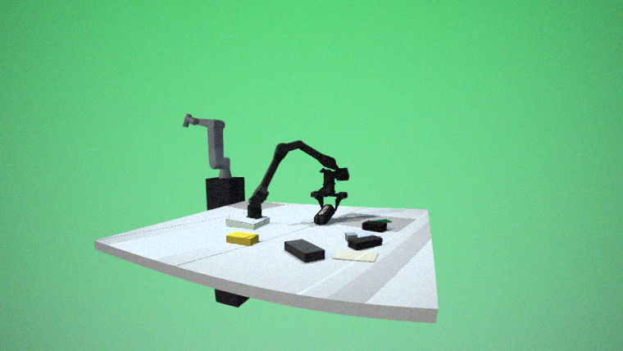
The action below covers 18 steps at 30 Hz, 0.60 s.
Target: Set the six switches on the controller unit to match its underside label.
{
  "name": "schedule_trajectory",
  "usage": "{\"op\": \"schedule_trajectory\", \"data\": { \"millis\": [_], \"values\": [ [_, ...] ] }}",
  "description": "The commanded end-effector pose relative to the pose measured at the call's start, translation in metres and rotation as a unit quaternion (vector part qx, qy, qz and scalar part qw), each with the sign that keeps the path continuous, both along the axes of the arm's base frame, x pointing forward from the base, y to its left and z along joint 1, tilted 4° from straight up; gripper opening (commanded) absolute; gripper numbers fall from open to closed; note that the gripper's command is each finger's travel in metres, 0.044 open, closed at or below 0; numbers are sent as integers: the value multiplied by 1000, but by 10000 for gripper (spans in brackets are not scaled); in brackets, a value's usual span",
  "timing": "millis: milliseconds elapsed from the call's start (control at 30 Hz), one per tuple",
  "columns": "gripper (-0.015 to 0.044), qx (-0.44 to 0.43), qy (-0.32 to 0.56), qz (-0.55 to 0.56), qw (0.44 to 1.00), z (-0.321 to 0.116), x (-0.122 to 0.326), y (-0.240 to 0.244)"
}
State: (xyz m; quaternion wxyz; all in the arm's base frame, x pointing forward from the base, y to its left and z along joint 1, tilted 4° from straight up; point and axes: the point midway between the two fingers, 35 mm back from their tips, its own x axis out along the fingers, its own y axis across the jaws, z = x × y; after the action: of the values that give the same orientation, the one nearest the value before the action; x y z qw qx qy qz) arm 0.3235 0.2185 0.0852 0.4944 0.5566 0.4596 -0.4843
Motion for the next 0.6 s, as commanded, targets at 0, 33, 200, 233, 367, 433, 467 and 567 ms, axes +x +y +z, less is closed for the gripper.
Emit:
{"op": "schedule_trajectory", "data": {
  "millis": [0, 33, 200, 233, 367, 433, 467, 567],
  "values": [
    [338, -5, 1, -3, 1000, -5, 0, -1],
    [338, -5, 1, -3, 1000, -5, 0, -1],
    [338, -5, 1, -3, 1000, -9, 1, 1],
    [338, -5, 1, -3, 1000, -10, 1, 1],
    [338, -5, 1, -3, 1000, -13, 1, 1],
    [338, -5, 1, -3, 1000, -14, 1, 1],
    [338, -5, 1, -3, 1000, -15, 1, 1],
    [338, -5, 1, -3, 1000, -18, 1, 1]
  ]
}}
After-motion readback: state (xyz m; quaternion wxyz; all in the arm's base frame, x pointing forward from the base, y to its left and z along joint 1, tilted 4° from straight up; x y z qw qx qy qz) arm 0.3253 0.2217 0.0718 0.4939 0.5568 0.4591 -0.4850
